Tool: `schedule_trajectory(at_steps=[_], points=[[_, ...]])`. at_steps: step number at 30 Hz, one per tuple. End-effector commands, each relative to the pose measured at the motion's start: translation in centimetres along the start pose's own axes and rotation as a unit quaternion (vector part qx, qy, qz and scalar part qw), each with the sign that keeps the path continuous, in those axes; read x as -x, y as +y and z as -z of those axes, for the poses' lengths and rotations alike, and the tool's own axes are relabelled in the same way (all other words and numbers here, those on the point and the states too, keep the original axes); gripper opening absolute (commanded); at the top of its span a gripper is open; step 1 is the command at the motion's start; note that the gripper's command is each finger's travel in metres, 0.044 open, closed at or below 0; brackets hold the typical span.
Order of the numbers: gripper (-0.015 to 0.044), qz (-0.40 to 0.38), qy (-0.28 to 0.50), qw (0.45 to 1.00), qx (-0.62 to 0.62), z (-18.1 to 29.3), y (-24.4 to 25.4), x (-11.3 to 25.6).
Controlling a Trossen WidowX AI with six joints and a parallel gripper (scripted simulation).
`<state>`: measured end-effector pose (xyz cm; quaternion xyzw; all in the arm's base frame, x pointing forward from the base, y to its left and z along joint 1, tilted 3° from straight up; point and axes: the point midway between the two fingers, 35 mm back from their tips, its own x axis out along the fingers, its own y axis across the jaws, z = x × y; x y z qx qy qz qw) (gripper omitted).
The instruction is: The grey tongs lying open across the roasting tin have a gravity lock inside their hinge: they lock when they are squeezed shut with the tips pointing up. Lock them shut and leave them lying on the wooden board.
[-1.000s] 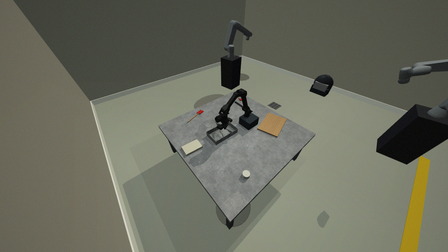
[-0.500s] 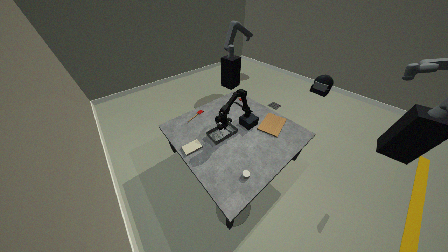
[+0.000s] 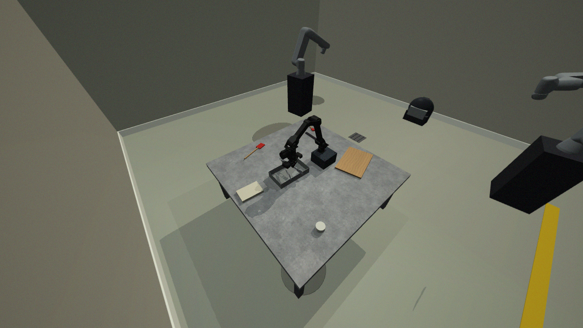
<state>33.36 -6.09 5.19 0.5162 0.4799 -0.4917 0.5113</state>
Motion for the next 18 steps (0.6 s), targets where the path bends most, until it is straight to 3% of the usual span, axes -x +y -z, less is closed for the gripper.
schedule_trajectory(at_steps=[1,6,8,9,18], points=[[0.0007,-0.010,-0.002,1.000,-0.001,-0.1,0.7,4.0],[0.0139,-0.011,-0.003,1.000,-0.003,0.0,0.3,9.3],[0.0191,-0.011,-0.003,1.000,-0.003,0.0,0.3,9.3],[0.0217,-0.013,-0.002,1.000,0.000,-0.1,0.6,7.4],[0.0440,-0.017,-0.003,1.000,0.000,-0.1,0.6,7.8]])
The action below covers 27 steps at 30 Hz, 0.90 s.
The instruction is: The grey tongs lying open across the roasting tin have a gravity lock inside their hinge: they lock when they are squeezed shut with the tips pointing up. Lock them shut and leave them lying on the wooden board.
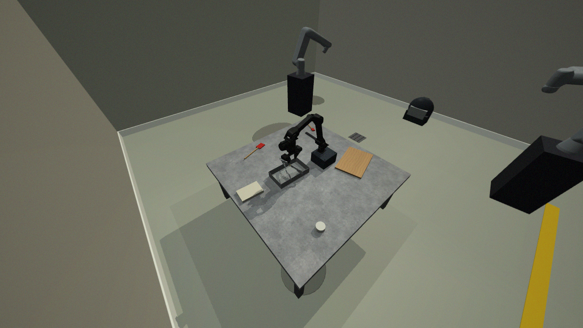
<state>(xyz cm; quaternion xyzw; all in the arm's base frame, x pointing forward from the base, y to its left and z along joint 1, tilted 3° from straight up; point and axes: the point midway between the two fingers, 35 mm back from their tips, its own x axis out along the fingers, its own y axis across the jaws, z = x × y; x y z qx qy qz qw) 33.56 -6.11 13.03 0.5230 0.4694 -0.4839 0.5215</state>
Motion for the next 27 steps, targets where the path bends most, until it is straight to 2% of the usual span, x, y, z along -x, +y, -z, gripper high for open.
schedule_trajectory(at_steps=[1,8,27], points=[[0.0440,0.001,0.000,1.000,-0.006,-0.2,0.0,-0.2],[0.0440,0.006,-0.003,0.991,-0.132,-4.4,-0.6,-4.3],[0.0440,0.006,-0.003,0.991,-0.136,-4.5,-0.4,-5.3]])
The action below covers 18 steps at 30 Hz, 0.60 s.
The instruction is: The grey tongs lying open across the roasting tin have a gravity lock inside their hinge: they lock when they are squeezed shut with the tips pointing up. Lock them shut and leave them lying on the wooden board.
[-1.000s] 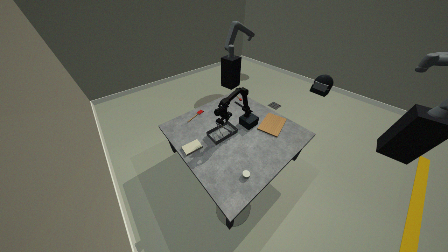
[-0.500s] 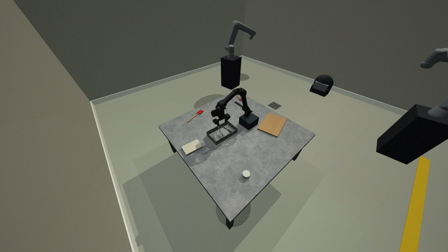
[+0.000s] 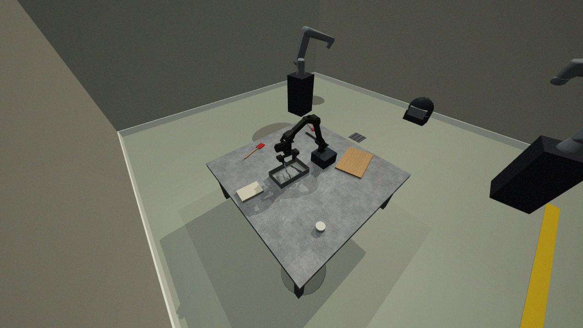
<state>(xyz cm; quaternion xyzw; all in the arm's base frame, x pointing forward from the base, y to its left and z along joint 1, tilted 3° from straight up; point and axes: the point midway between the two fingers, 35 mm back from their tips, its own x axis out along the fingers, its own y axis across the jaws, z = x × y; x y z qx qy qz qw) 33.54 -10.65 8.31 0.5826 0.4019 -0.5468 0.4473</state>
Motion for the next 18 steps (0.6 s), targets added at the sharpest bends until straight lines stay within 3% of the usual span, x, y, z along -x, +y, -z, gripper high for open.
schedule_trajectory(at_steps=[1,18], points=[[0.0440,0.001,0.001,1.000,-0.004,0.0,0.0,-0.7],[0.0440,0.001,0.001,1.000,-0.004,0.0,0.2,-3.6]])
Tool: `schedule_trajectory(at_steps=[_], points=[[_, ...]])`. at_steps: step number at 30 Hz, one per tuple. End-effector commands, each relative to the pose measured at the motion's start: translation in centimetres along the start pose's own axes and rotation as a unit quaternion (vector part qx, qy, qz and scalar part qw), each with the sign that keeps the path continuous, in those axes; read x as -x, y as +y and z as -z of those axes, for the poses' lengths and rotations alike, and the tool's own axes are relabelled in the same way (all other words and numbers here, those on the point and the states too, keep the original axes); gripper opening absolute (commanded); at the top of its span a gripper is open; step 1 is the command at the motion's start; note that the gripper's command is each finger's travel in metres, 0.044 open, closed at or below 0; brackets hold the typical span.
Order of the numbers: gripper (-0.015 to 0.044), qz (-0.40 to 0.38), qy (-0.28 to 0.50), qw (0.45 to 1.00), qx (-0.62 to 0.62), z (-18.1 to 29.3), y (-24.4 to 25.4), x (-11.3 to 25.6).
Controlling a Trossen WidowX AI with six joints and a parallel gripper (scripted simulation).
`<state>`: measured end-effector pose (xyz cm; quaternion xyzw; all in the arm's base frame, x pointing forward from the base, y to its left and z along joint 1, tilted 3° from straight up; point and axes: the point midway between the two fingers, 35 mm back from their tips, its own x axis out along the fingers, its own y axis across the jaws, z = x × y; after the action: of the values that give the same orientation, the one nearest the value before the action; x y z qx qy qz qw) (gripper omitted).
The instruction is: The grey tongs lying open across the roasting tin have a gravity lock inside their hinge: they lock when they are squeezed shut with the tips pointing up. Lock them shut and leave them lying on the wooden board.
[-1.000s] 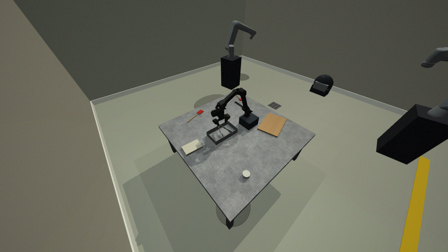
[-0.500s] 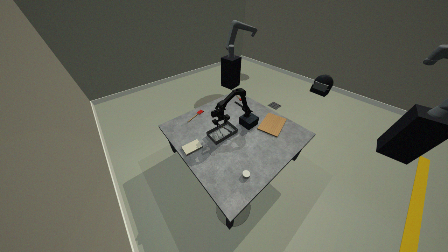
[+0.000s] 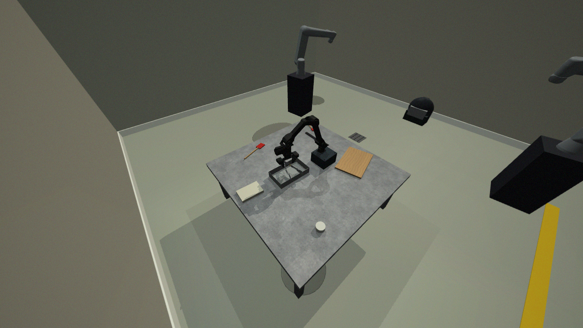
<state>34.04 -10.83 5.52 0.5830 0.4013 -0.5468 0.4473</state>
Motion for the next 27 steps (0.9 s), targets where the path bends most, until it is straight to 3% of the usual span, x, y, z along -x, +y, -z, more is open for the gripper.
schedule_trajectory(at_steps=[1,27], points=[[0.0440,0.002,0.001,1.000,-0.003,0.0,-0.1,-0.9],[0.0440,0.002,0.001,1.000,-0.003,0.0,-0.3,-5.2]])
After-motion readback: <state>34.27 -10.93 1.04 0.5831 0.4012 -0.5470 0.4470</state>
